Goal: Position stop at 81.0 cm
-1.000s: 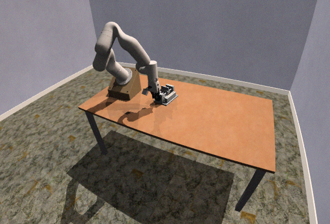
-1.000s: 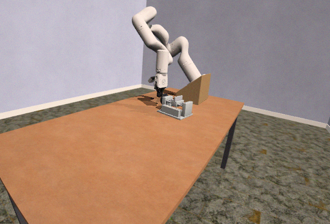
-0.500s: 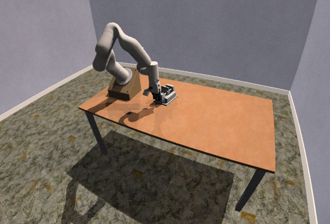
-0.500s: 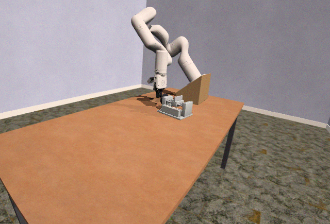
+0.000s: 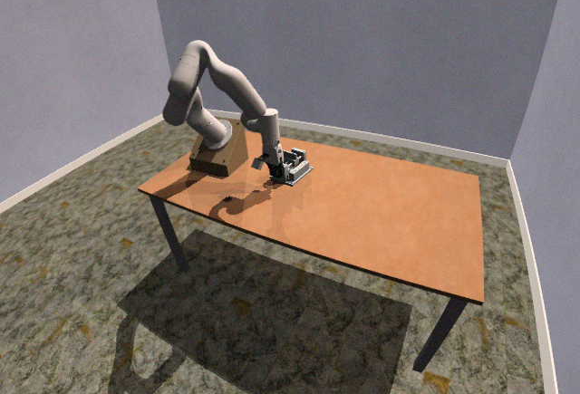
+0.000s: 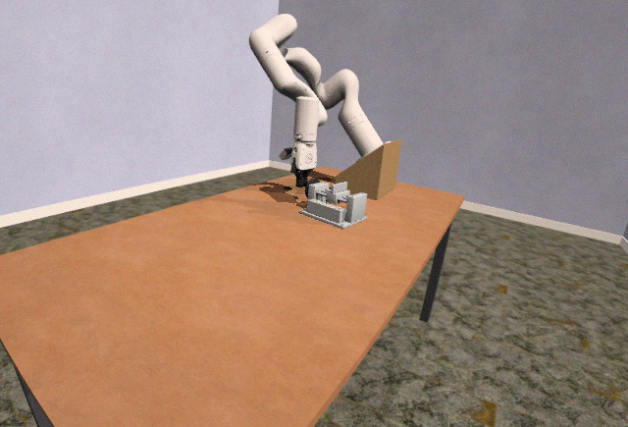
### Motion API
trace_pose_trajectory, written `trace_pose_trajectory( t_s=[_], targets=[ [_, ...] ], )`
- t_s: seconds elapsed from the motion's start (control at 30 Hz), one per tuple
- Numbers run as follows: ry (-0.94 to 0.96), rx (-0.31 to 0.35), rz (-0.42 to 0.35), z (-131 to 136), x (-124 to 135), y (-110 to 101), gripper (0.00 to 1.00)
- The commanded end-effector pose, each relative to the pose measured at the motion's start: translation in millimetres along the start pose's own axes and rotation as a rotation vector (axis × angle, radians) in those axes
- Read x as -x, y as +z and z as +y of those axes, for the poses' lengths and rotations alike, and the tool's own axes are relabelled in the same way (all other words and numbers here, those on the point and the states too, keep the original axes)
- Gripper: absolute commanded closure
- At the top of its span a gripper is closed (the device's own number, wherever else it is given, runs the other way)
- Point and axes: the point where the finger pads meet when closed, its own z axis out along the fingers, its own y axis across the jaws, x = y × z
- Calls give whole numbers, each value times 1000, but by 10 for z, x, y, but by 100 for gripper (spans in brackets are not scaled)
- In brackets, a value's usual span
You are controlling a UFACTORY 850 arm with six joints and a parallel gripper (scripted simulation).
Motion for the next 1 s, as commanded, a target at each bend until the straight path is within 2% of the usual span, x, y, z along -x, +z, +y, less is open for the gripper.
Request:
trace_pose_trajectory(
  t_s=[0.0, 0.63, 0.67, 0.97],
  targets=[
    [0, 0, 0, -5, 2, 0, 94],
    [0, 0, 0, -6, 2, 0, 94],
    [0, 0, 0, -6, 2, 0, 43],
    [0, 0, 0, -6, 2, 0, 43]
  ],
)
